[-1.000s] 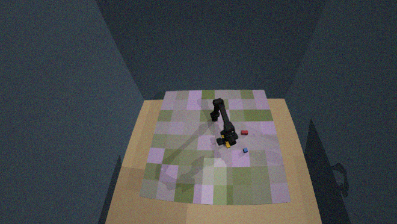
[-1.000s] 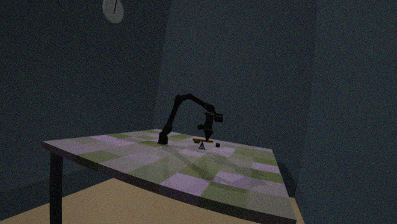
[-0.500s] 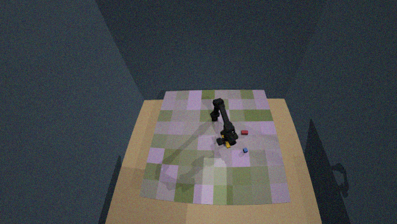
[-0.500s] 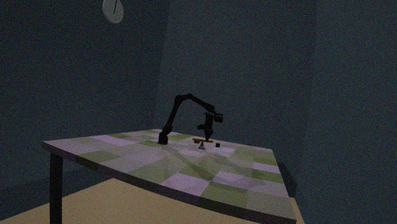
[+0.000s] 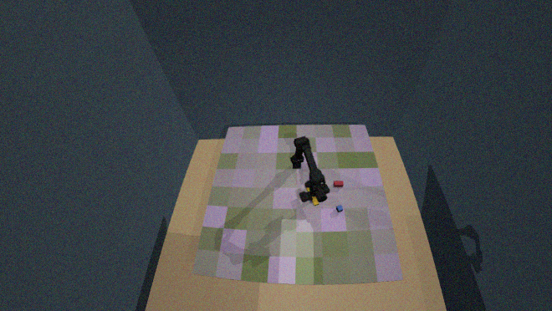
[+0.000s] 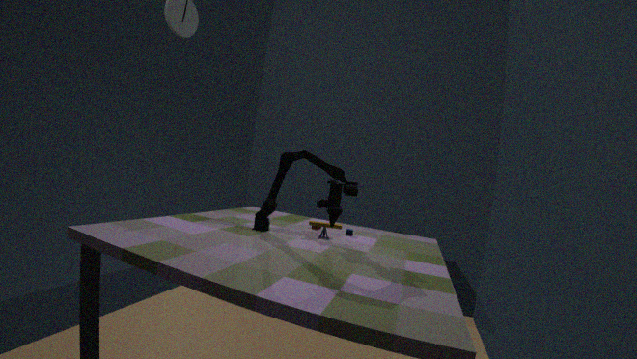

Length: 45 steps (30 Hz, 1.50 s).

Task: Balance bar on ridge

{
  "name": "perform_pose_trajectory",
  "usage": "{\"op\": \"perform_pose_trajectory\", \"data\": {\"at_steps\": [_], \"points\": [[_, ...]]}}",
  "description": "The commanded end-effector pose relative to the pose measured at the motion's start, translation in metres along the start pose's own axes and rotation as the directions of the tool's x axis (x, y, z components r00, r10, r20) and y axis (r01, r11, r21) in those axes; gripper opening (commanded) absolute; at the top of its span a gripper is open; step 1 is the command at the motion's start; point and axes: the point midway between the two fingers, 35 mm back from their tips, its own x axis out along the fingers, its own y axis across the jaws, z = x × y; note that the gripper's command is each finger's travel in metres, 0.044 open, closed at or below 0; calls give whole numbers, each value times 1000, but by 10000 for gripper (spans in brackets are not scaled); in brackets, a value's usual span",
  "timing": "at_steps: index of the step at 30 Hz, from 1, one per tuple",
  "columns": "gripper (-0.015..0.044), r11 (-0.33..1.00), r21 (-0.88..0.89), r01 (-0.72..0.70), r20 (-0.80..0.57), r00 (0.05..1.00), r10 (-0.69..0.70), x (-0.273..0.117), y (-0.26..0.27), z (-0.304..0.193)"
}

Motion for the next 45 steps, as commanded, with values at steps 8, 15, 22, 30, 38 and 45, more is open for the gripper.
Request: {"op": "perform_pose_trajectory", "data": {"at_steps": [8, 15, 22, 30, 38, 45], "points": [[0, 1000, 0, 0, 0, 1000, 0, 0, 0, 0], [79, 1000, 0, 0, 0, 1000, 0, 0, 0, 0], [167, 1000, 0, 0, 0, 1000, 0, 0, 0, 0], [167, 1000, 0, 0, 0, 1000, 0, 0, 0, 0], [169, 1000, 0, 0, 0, 1000, 0, 0, 0, 0], [170, 1000, 0, 0, 0, 1000, 0, 0, 0, 0]]}}
